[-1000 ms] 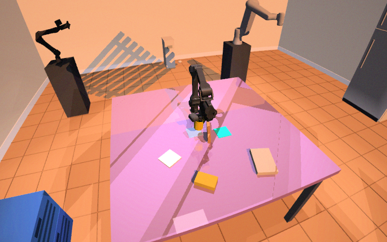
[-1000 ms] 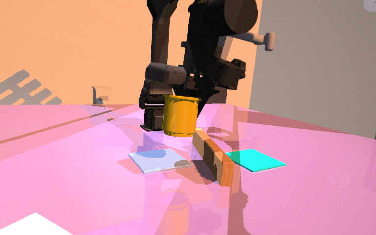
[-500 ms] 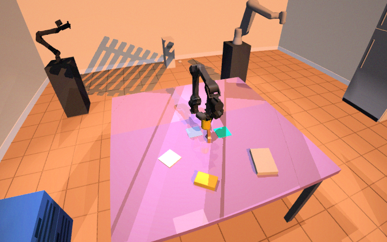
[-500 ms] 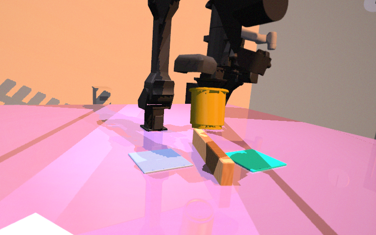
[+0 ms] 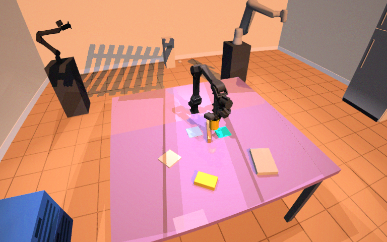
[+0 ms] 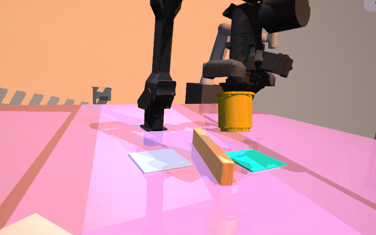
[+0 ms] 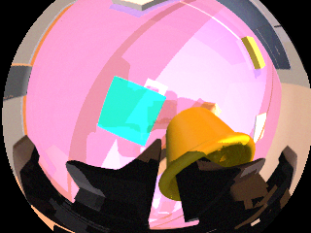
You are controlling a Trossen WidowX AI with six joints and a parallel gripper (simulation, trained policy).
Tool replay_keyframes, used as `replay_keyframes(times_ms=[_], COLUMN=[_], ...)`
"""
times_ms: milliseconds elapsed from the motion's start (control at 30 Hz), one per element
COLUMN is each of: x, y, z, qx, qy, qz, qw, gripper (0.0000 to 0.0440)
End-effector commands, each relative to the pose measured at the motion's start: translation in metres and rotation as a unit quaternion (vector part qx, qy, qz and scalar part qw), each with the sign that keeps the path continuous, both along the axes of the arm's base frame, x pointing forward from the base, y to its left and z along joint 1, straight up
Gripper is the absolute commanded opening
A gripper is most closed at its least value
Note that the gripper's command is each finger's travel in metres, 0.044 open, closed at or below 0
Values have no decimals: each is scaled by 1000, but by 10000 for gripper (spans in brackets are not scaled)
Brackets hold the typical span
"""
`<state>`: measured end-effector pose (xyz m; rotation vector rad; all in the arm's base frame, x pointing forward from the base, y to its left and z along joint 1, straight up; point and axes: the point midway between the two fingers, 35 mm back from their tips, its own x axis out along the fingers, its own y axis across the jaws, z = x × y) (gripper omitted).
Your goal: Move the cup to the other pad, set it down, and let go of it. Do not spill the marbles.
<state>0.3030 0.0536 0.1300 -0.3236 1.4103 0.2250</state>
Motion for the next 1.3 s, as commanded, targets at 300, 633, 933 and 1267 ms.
replay_keyframes(times_ms=[300, 633, 933, 1267], x=[0, -6, -13, -10], y=[42, 67, 69, 73], z=[-15, -36, -59, -58], qx=[9, 11, 5, 25], qy=[-11, -14, -13, -35], qz=[22, 31, 30, 24], qw=[1000, 999, 999, 999], gripper=[0, 5, 45, 131])
